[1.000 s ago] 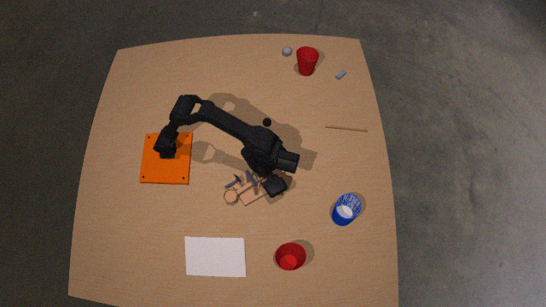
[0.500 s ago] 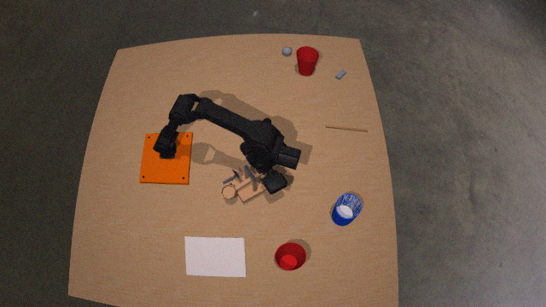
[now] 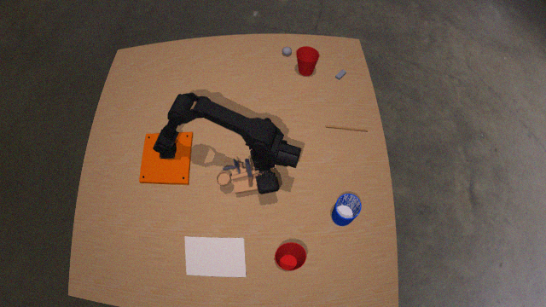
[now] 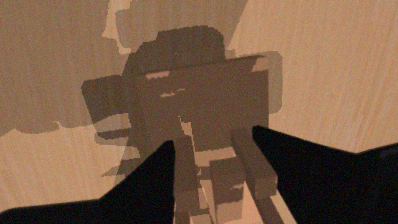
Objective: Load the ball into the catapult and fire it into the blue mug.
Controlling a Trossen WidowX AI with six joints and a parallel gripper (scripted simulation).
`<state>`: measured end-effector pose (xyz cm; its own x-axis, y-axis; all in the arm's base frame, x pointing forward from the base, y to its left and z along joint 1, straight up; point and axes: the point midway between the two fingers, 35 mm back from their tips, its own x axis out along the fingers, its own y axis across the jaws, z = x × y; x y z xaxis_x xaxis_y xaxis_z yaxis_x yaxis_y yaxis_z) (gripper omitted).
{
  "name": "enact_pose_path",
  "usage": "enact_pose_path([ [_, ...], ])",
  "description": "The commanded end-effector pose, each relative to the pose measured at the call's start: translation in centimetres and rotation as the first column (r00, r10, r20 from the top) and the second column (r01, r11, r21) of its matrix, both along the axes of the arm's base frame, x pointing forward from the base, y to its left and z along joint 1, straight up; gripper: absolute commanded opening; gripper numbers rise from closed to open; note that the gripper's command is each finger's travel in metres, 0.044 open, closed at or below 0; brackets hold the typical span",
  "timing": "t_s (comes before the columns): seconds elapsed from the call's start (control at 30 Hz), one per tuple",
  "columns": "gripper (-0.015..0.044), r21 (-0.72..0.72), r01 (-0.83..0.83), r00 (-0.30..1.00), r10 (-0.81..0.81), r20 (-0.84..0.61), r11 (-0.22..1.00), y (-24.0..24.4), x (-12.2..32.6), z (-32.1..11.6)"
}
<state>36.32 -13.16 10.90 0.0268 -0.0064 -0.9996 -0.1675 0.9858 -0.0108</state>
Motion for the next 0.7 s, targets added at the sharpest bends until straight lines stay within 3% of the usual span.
enact_pose_path([
  [0.0,0.0,-0.001,0.141,0.99,-0.141,0.013,0.99,-0.3,0.3,0.4],
  [0.4,0.0,0.013,0.521,0.854,-0.521,0.014,0.854,-2.0,0.6,0.4],
  [0.67,0.0,0.013,0.54,0.841,-0.54,0.014,0.842,-2.5,0.5,0.4],
])
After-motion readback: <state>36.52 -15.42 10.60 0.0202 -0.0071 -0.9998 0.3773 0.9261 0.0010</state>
